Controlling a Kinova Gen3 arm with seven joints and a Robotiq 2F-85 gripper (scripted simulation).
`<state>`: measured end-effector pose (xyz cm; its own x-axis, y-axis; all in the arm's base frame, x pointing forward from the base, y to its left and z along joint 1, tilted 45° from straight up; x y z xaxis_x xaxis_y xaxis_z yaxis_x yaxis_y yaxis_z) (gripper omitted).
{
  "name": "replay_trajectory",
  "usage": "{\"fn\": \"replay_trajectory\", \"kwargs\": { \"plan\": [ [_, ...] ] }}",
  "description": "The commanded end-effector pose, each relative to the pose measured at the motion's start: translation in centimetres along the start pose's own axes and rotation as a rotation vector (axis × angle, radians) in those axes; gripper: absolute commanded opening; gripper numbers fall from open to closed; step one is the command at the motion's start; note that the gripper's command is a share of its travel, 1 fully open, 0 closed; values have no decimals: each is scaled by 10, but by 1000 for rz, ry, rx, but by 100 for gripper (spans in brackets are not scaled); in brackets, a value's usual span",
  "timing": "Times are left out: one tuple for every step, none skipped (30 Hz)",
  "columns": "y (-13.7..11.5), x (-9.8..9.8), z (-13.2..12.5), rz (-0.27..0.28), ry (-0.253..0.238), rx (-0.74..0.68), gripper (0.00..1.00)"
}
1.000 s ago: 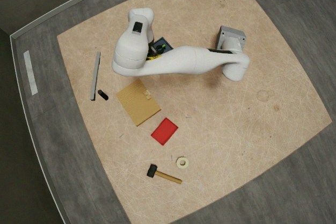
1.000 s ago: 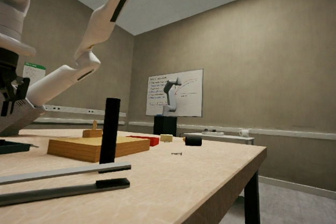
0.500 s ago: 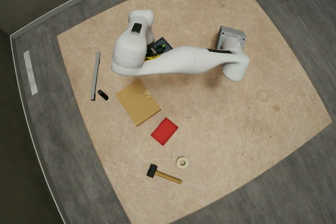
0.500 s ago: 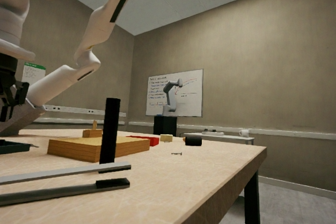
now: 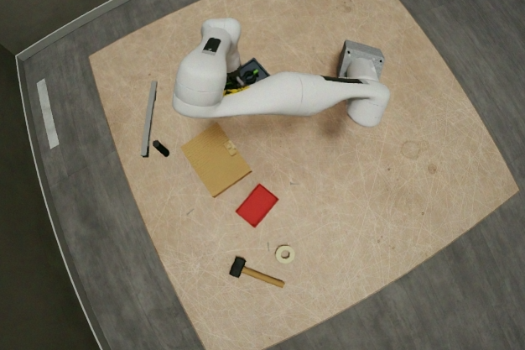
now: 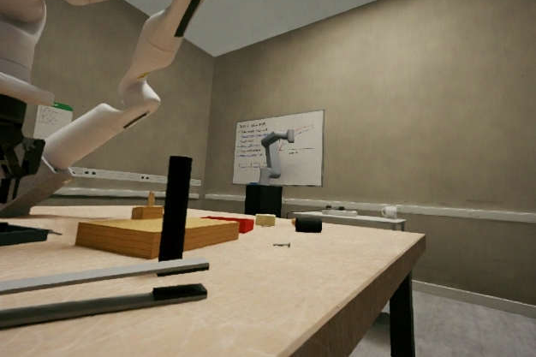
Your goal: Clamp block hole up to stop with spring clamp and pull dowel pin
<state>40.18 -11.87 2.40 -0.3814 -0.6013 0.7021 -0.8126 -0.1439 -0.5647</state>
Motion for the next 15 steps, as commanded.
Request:
{"fn": "replay_trajectory", "kwargs": {
  "plan": [
    [0, -1, 1, 1, 2, 0, 77],
    [0, -2, 1, 1, 2, 0, 77],
    [0, -2, 1, 1, 2, 0, 77],
    [0, -3, 1, 1, 2, 0, 77],
    [0, -3, 1, 1, 2, 0, 77],
    [0, -4, 1, 1, 2, 0, 77],
    [0, -4, 1, 1, 2, 0, 77],
    [0, -5, 1, 1, 2, 0, 77],
    [0, -5, 1, 1, 2, 0, 77],
    [0, -5, 1, 1, 2, 0, 77],
    [0, -6, 1, 1, 2, 0, 77],
    [0, -6, 1, 1, 2, 0, 77],
    [0, -6, 1, 1, 2, 0, 77],
    [0, -6, 1, 1, 2, 0, 77],
    [0, -6, 1, 1, 2, 0, 77]
  ]
}}
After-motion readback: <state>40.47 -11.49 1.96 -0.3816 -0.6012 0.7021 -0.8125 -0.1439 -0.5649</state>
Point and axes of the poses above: the point where the finger pads meet when closed, its own x axis back along the fingers, its own z axis across the jaws, y = z × x, the point moved 3 cm from there along x, back along the fingers
